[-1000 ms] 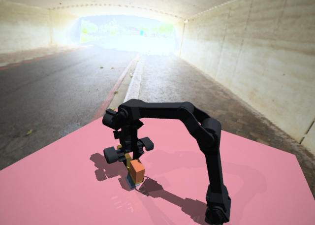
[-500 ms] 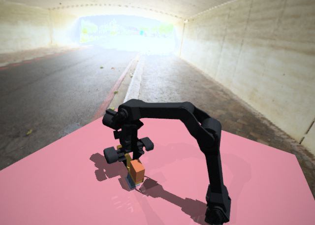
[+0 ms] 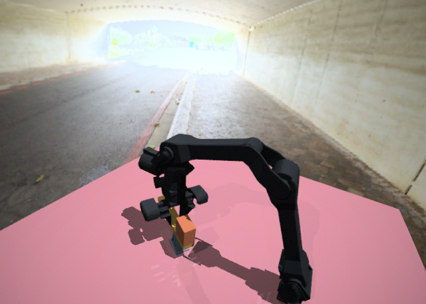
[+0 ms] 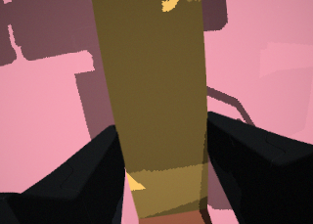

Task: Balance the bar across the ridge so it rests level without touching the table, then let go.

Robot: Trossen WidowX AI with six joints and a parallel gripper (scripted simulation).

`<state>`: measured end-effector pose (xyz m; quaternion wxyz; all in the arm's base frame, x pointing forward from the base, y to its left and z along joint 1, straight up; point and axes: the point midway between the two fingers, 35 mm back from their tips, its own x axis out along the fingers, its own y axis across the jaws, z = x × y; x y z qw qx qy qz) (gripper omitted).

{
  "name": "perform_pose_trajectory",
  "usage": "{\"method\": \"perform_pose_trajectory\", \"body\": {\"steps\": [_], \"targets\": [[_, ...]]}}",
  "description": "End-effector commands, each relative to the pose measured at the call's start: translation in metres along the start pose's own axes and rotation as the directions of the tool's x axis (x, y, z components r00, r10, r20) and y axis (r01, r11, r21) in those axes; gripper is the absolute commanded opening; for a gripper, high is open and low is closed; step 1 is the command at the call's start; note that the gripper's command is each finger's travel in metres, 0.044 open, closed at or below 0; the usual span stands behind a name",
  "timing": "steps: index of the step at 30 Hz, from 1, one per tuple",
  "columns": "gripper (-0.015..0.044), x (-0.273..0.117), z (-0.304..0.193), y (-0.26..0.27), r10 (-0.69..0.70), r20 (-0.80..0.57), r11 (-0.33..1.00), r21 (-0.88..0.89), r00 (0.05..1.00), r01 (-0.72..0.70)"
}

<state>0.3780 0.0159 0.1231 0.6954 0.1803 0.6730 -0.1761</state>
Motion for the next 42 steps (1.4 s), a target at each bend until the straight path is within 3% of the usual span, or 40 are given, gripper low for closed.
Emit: {"method": "perform_pose_trajectory", "body": {"steps": [1, 42], "targets": [[0.0000, 0.0014, -0.0003, 0.0006, 0.003, -0.001, 1.000, -0.003, 1.000, -0.003], [0.0000, 0.0049, -0.0001, 0.0004, 0.003, -0.001, 1.000, -0.003, 1.000, -0.003]]}}
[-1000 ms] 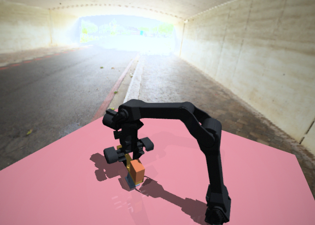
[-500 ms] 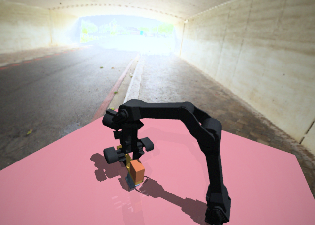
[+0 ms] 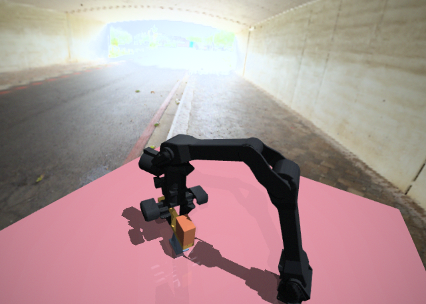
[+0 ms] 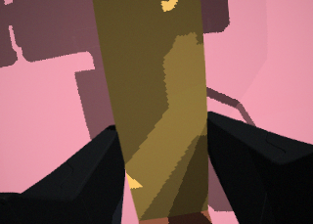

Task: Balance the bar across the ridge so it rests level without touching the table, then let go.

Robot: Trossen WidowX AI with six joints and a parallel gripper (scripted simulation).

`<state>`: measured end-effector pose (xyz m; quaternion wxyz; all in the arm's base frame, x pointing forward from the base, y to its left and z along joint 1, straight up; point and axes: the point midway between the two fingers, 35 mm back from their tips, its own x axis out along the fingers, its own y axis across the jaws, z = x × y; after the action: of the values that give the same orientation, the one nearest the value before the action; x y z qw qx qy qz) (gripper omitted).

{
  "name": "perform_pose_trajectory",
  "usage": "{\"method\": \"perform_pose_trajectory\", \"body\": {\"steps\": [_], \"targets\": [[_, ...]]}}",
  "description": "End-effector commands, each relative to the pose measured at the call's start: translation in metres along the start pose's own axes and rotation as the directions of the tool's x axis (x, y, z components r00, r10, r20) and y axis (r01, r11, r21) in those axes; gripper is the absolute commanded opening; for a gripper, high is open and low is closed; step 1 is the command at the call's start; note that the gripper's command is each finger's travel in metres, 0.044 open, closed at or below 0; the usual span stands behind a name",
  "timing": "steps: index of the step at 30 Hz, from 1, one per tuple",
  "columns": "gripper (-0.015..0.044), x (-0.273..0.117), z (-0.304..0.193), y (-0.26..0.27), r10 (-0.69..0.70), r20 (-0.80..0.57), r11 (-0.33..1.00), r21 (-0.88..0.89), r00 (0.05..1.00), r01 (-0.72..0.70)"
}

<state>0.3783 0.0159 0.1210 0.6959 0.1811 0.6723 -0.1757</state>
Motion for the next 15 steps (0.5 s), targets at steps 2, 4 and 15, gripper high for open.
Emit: {"method": "perform_pose_trajectory", "body": {"steps": [2, 4, 15], "targets": [[0.0000, 0.0029, -0.0003, 0.0003, 0.002, -0.002, 1.000, -0.003, 1.000, -0.002], [0.0000, 0.0031, -0.0003, 0.0003, 0.002, -0.002, 1.000, -0.003, 1.000, -0.002], [0.0000, 0.0040, -0.0002, 0.0003, 0.002, -0.002, 1.000, -0.003, 1.000, -0.002]]}}
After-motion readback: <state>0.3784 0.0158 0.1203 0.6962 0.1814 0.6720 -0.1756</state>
